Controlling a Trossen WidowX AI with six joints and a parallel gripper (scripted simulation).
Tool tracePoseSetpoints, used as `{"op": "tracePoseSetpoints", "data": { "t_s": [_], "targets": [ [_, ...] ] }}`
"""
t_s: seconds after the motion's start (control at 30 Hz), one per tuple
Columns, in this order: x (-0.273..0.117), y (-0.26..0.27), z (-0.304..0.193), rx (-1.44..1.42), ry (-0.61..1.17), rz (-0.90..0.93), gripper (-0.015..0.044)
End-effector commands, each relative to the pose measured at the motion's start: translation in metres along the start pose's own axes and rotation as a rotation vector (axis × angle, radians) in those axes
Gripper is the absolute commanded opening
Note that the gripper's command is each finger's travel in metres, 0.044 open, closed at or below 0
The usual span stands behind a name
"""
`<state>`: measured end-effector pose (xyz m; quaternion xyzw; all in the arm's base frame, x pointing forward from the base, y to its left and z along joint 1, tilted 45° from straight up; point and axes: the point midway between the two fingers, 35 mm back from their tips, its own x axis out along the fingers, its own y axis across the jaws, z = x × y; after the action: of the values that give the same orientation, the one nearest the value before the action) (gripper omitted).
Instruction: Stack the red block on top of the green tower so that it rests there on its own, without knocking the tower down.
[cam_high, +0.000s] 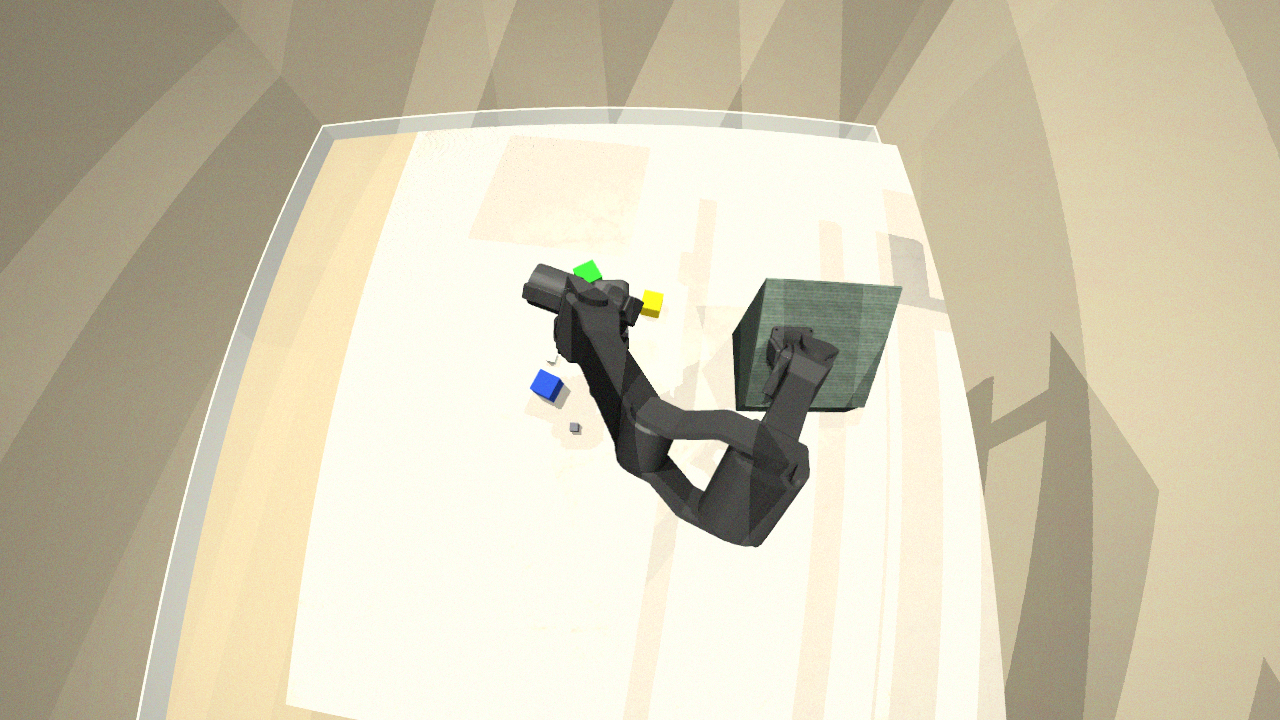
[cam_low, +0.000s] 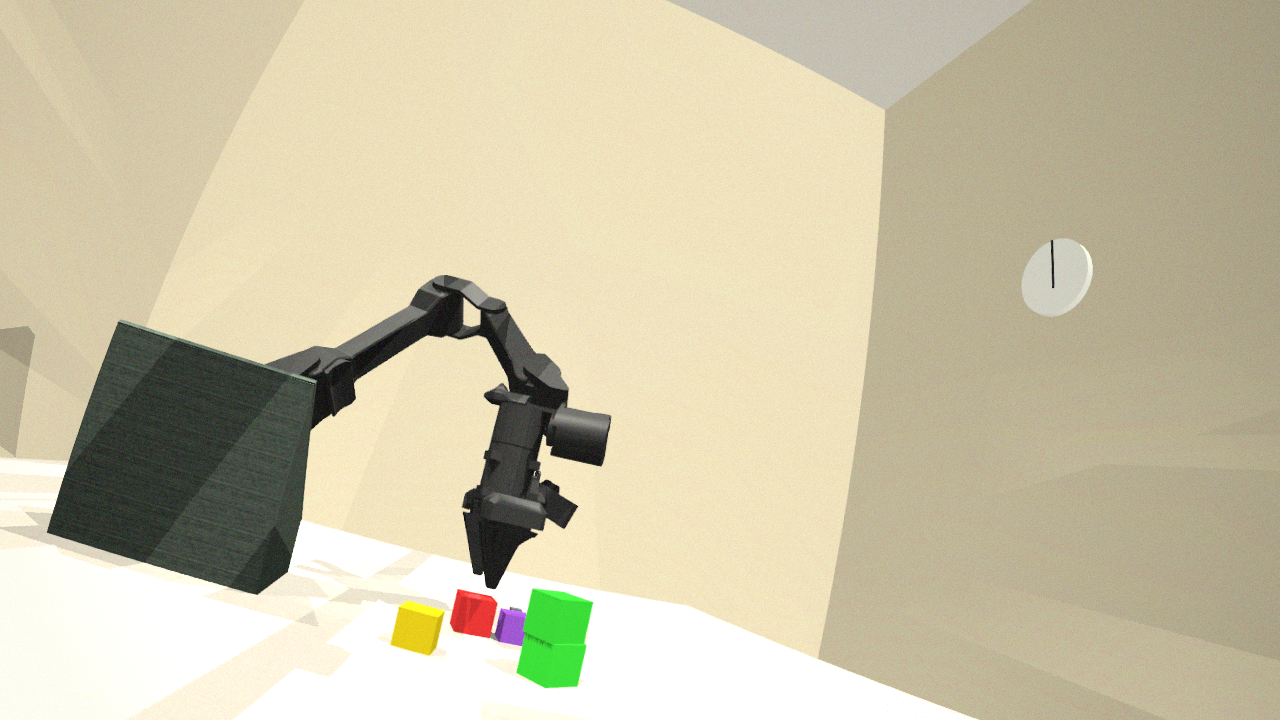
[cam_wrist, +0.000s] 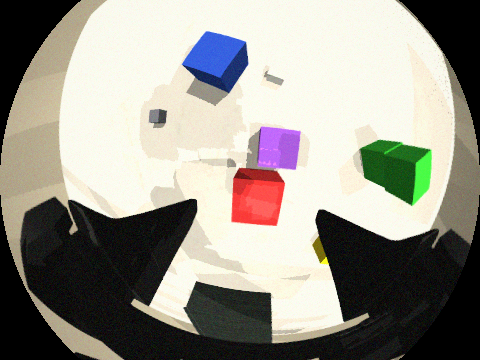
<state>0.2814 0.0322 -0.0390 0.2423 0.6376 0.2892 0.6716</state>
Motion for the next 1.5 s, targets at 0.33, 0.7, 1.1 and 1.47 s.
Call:
{"op": "tracePoseSetpoints", "data": {
  "t_s": [0.33, 0.7, 1.1, 1.47],
  "targets": [
    [0.023, 0.000, -0.002, 0.011, 0.007, 0.006, 0.0440],
    [0.041, 0.001, -0.003, 0.011, 0.007, 0.007, 0.0440],
    [0.051, 0.001, -0.004, 0.011, 0.007, 0.009, 0.0440],
    [0.051, 0.001, -0.004, 0.011, 0.007, 0.009, 0.0440]
  ]
}}
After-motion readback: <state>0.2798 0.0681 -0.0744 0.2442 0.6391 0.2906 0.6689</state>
